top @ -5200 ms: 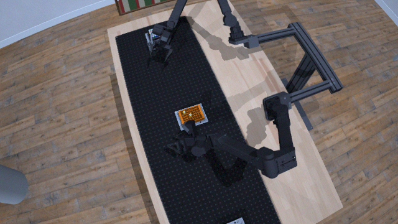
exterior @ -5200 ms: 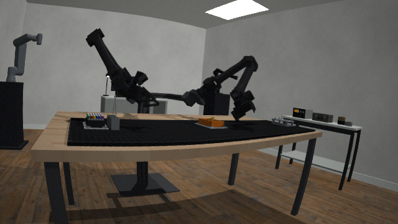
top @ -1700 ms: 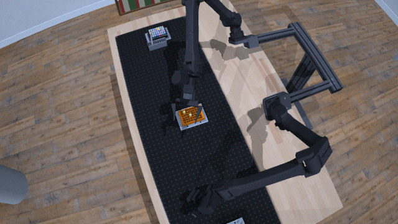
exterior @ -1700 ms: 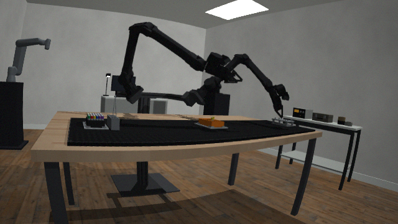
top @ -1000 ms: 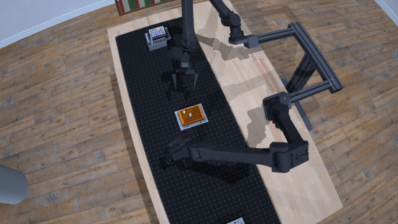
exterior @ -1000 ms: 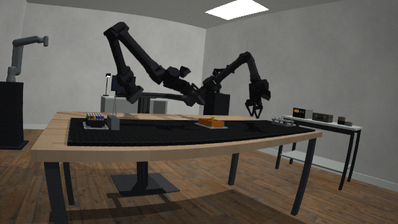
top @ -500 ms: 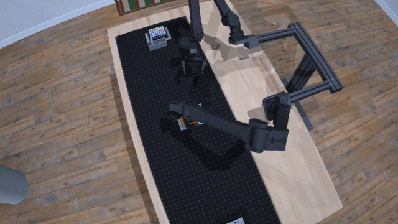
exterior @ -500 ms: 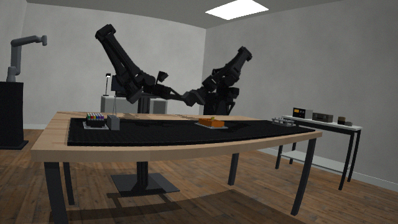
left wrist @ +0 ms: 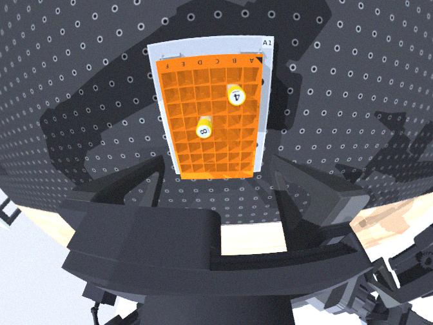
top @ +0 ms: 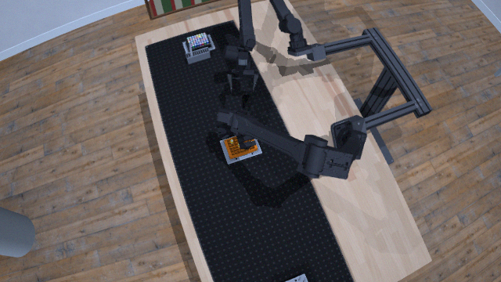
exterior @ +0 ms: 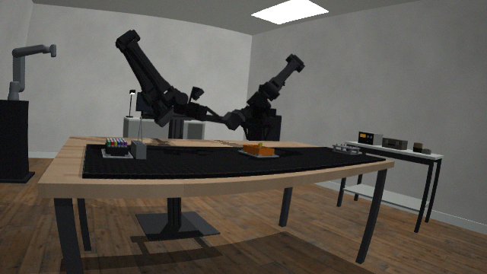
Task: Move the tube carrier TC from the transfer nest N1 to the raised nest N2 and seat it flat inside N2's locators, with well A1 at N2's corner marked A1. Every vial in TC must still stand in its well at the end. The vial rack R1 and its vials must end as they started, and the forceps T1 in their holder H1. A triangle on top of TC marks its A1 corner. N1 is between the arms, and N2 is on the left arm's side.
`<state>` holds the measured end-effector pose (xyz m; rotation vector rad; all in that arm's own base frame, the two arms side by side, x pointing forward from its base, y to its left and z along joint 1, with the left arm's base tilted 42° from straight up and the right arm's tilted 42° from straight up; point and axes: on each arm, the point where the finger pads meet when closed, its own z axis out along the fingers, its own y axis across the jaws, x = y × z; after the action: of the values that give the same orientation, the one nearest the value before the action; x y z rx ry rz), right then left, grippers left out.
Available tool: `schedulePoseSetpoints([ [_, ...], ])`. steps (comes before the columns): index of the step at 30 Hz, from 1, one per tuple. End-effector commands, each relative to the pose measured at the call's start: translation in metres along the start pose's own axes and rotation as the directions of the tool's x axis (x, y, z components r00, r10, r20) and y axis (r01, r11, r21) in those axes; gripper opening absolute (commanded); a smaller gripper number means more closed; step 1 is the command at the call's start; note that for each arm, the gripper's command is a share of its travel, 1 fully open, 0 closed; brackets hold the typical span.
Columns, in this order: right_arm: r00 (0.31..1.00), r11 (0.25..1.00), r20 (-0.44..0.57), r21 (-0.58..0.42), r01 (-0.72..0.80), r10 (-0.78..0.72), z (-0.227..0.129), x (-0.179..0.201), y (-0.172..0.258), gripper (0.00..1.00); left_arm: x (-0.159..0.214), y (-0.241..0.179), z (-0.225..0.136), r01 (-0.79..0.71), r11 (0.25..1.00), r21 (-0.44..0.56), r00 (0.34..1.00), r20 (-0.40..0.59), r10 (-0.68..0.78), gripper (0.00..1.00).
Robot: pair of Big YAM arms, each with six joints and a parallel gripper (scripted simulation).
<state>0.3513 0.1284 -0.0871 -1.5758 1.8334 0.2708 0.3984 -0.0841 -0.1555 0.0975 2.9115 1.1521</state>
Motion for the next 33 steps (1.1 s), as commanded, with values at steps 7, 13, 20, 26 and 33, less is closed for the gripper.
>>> schedulePoseSetpoints([
  [7, 1.0, 1.0, 0.005, 0.005, 0.004, -0.004, 0.0, -0.002, -0.004, 1.0, -0.039, 0.008, -0.005, 0.073, 0.997, 0.027, 0.997, 0.03, -0.074, 1.0],
  [13, 1.0, 1.0, 0.005, 0.005, 0.004, -0.004, 0.0, -0.002, -0.004, 1.0, -0.045, 0.009, 0.007, 0.063, 0.998, 0.023, 0.998, 0.025, -0.064, 1.0],
  [20, 1.0, 1.0, 0.005, 0.005, 0.004, -0.004, 0.0, -0.002, -0.004, 1.0, -0.036, 0.01, 0.019, 0.052, 0.998, 0.017, 0.999, 0.014, -0.052, 1.0],
  [26, 1.0, 1.0, 0.005, 0.005, 0.004, -0.004, 0.0, -0.002, -0.004, 1.0, -0.034, 0.01, 0.029, 0.05, 0.999, 0.015, 0.999, 0.011, -0.05, 1.0],
  [33, 1.0, 1.0, 0.005, 0.005, 0.004, -0.004, 0.0, -0.002, -0.004, 1.0, -0.035, 0.01, 0.037, 0.051, 0.999, 0.016, 0.999, 0.012, -0.051, 1.0],
])
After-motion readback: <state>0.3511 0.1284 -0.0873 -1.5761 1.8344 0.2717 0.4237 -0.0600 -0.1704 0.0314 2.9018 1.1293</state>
